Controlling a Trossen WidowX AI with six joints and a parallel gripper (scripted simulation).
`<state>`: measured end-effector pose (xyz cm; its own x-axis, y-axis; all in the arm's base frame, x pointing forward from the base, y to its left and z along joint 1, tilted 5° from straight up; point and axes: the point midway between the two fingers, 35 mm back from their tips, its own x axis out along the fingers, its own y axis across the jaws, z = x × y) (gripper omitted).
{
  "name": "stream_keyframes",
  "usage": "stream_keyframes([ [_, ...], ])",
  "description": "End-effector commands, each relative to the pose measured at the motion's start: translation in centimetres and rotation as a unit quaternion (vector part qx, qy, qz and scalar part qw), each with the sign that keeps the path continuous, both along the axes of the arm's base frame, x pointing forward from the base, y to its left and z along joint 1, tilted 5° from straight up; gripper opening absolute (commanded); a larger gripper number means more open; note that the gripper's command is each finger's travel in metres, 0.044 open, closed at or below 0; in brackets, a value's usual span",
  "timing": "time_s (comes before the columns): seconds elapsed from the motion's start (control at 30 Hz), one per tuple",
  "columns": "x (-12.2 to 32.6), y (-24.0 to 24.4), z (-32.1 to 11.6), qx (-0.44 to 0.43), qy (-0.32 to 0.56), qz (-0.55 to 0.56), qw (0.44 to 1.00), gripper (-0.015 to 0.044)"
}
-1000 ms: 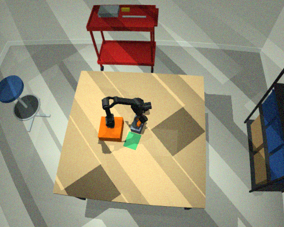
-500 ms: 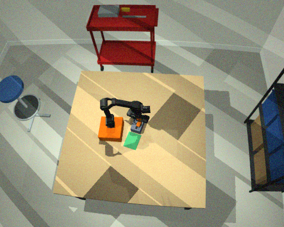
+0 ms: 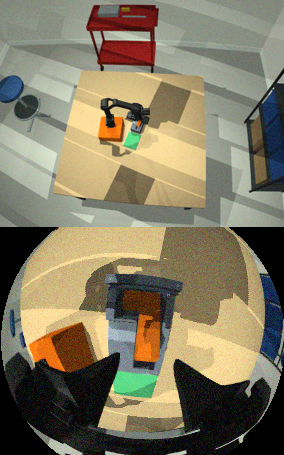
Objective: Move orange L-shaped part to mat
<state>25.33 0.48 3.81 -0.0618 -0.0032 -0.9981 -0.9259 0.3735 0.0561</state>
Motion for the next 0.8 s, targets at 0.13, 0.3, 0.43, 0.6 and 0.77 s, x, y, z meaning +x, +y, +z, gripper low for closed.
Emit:
stream_keyframes([
  [0.13,0.0,-0.1,-1.3,-0.002,0.000,0.003,1.000,0.0280],
  [0.3,0.0,-0.1,-2.1,-0.002,0.000,0.003,1.000,0.0280],
  [0.43,0.0,-0.1,-2.7,-0.002,0.000,0.003,1.000,0.0280],
  [0.6,-0.1,-0.1,-3.6,-0.002,0.000,0.003,1.000,0.0280],
  [0.77,-0.2,-0.1,-4.4,-0.002,0.000,0.003,1.000,0.0280],
])
